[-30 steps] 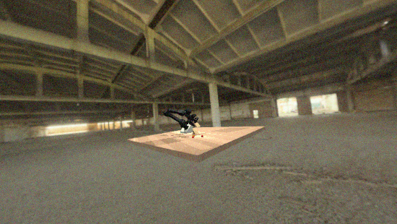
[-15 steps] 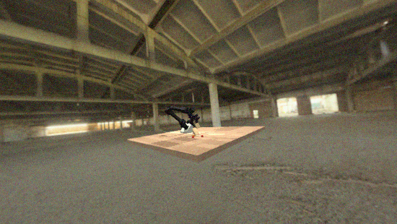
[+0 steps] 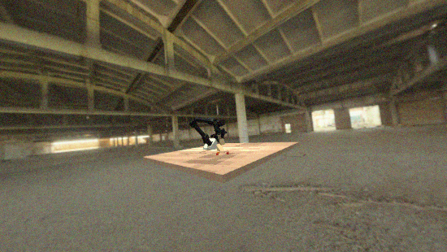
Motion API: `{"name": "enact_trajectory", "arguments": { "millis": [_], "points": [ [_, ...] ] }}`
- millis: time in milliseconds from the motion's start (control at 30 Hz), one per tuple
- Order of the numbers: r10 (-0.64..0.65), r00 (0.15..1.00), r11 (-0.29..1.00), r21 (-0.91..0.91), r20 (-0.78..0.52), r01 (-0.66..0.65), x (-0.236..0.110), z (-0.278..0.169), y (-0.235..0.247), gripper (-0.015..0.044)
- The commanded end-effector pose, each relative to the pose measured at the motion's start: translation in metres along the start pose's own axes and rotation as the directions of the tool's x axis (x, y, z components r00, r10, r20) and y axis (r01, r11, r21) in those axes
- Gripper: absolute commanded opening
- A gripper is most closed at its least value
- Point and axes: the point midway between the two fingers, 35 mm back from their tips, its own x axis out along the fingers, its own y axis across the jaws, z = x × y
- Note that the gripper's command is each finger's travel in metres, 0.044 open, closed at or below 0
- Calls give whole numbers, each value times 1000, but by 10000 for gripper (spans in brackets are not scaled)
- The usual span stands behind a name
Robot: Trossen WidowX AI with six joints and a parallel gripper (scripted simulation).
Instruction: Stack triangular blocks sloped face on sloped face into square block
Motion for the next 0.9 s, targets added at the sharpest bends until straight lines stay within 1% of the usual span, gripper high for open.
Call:
{"name": "enact_trajectory", "arguments": {
  "millis": [0, 333, 467, 867],
  "points": [
    [-28, 999, 999, 26, -36, 29, -3, 4, 0, 0],
    [-120, 979, 988, 78, -162, 134, -7, 8, -1, 0],
    [-126, 977, 987, 80, -170, 141, -10, 9, 1, 0],
    [-123, 977, 987, 80, -172, 139, -53, 4, 36, 0]
  ]
}}
